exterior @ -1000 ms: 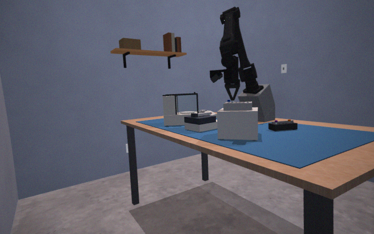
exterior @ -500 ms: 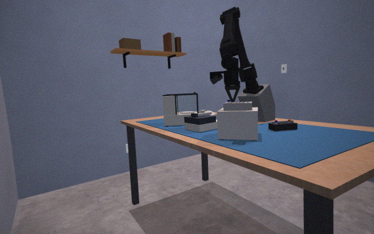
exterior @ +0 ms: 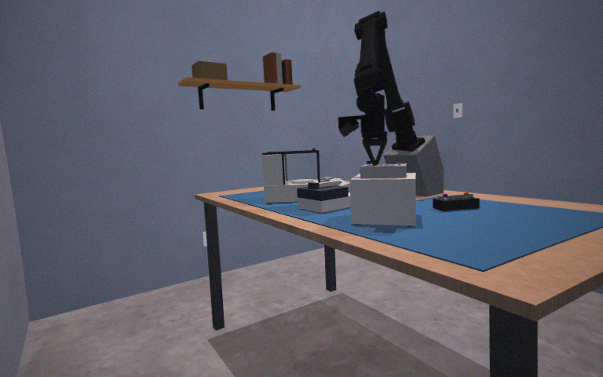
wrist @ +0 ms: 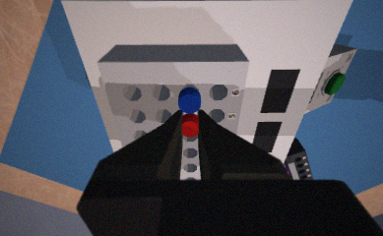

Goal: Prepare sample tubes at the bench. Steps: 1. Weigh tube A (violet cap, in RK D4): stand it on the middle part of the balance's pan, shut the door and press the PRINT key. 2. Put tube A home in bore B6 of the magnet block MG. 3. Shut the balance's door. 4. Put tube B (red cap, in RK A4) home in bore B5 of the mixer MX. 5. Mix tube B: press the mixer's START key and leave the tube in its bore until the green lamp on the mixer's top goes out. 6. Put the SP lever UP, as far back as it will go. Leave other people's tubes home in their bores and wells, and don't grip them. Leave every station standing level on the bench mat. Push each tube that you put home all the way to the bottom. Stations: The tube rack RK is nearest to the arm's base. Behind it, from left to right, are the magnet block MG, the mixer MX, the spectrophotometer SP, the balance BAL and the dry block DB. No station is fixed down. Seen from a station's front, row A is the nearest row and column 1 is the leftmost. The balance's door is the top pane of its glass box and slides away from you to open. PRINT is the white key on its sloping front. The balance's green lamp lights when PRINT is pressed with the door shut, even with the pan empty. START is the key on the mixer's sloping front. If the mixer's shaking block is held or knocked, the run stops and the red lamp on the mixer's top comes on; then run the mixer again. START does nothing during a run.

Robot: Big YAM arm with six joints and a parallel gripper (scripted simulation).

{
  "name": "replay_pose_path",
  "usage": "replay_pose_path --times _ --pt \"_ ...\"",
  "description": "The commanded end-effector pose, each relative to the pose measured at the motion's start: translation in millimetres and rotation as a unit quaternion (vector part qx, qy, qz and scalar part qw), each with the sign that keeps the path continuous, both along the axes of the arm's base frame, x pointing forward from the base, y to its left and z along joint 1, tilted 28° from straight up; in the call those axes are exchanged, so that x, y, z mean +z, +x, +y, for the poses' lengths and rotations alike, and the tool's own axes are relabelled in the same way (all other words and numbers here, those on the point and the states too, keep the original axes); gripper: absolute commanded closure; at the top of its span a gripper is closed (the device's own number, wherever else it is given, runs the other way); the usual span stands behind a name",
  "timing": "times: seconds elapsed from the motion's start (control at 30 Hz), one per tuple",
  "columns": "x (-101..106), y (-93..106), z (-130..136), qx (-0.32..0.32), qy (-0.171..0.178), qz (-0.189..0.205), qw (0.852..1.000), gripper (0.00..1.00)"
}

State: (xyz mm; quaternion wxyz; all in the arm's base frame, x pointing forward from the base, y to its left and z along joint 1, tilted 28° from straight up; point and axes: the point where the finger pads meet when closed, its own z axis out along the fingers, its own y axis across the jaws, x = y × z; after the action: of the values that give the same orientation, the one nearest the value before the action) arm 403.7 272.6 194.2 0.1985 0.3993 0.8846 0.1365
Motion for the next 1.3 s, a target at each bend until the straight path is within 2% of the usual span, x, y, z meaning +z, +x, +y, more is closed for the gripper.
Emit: replay_pose_path --times 0.0,0.2,0.23,0.27,1.07,1.17,1.27 --pt "13.6 6.1 4.2 0.002 0.009 -0.013 1.000 0.91" --pt "13.6 6.1 4.2 0.002 0.009 -0.013 1.000 0.91" --pt "21.3 4.7 -1.0 0.004 0.011 -0.019 1.000 0.64" --pt "15.1 5.3 4.0 0.002 0.009 -0.013 1.000 0.64" --pt "15.1 5.3 4.0 0.002 0.009 -0.013 1.000 0.64" --pt "39.1 3.9 6.5 0.009 0.016 -0.026 0.999 0.64" --pt "44.1 -0.9 9.8 0.010 0.018 -0.026 0.999 0.64"
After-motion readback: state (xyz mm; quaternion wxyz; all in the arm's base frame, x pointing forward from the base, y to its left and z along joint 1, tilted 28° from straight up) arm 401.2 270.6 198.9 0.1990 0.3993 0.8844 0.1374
